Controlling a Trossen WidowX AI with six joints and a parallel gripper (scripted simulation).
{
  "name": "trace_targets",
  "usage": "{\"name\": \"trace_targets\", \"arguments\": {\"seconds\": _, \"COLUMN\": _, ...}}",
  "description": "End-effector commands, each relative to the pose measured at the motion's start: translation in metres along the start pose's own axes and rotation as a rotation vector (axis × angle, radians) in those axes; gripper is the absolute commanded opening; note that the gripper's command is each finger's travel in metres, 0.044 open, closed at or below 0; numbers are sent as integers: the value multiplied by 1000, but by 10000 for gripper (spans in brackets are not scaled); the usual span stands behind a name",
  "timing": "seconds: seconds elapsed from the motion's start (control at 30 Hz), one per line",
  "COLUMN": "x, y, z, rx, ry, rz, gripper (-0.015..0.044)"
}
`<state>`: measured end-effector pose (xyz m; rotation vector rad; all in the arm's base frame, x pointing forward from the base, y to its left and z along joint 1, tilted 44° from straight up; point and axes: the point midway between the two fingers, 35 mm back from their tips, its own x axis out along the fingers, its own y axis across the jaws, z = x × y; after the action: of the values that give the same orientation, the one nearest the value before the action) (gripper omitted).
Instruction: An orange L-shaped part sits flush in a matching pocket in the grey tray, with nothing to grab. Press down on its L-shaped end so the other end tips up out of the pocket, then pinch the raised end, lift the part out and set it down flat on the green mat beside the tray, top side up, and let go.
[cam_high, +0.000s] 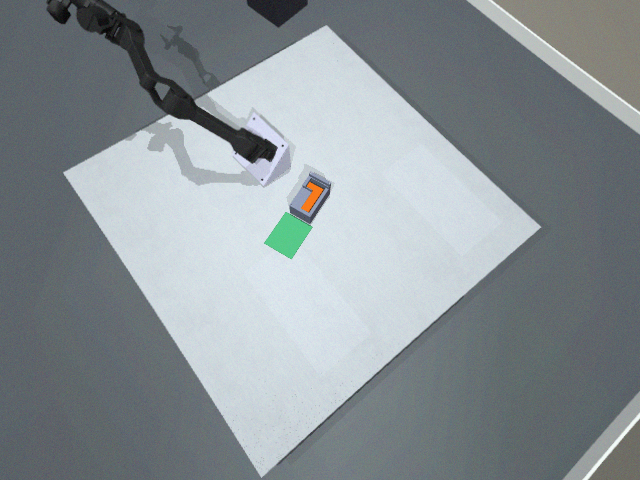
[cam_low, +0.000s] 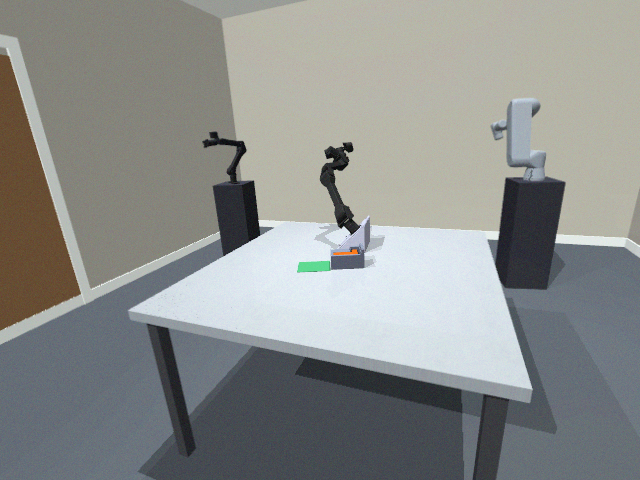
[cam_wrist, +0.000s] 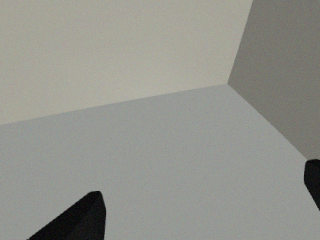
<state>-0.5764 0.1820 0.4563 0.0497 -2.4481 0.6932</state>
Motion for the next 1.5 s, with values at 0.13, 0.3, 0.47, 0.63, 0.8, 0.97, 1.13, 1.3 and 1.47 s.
{"name": "trace_targets", "arguments": {"seconds": 0.13, "x": -13, "y": 41, "z": -16, "rx": 66, "ry": -8, "rz": 116, "gripper": 269}}
{"name": "trace_targets", "arguments": {"seconds": 0.3, "x": -45, "y": 117, "z": -44, "rx": 181, "ry": -6, "rz": 321, "gripper": 180}}
{"name": "trace_targets", "arguments": {"seconds": 0.47, "x": -91, "y": 191, "z": -74, "rx": 311, "ry": 53, "rz": 536, "gripper": 180}}
{"name": "trace_targets", "arguments": {"seconds": 0.63, "x": -152, "y": 254, "z": -106, "rx": 472, "ry": 162, "rz": 738, "gripper": 180}}
{"name": "trace_targets", "arguments": {"seconds": 0.8, "x": -220, "y": 305, "z": -138, "rx": 618, "ry": 317, "rz": 928, "gripper": 180}}
{"name": "trace_targets", "arguments": {"seconds": 0.97, "x": -297, "y": 346, "z": -164, "rx": 756, "ry": 511, "rz": 1109, "gripper": 180}}
{"name": "trace_targets", "arguments": {"seconds": 1.13, "x": -380, "y": 370, "z": -188, "rx": 874, "ry": 744, "rz": 1264, "gripper": 180}}
{"name": "trace_targets", "arguments": {"seconds": 1.3, "x": -468, "y": 380, "z": -209, "rx": 985, "ry": 1026, "rz": 1384, "gripper": 180}}
{"name": "trace_targets", "arguments": {"seconds": 1.47, "x": -557, "y": 374, "z": -222, "rx": 1077, "ry": 1353, "rz": 1473, "gripper": 180}}
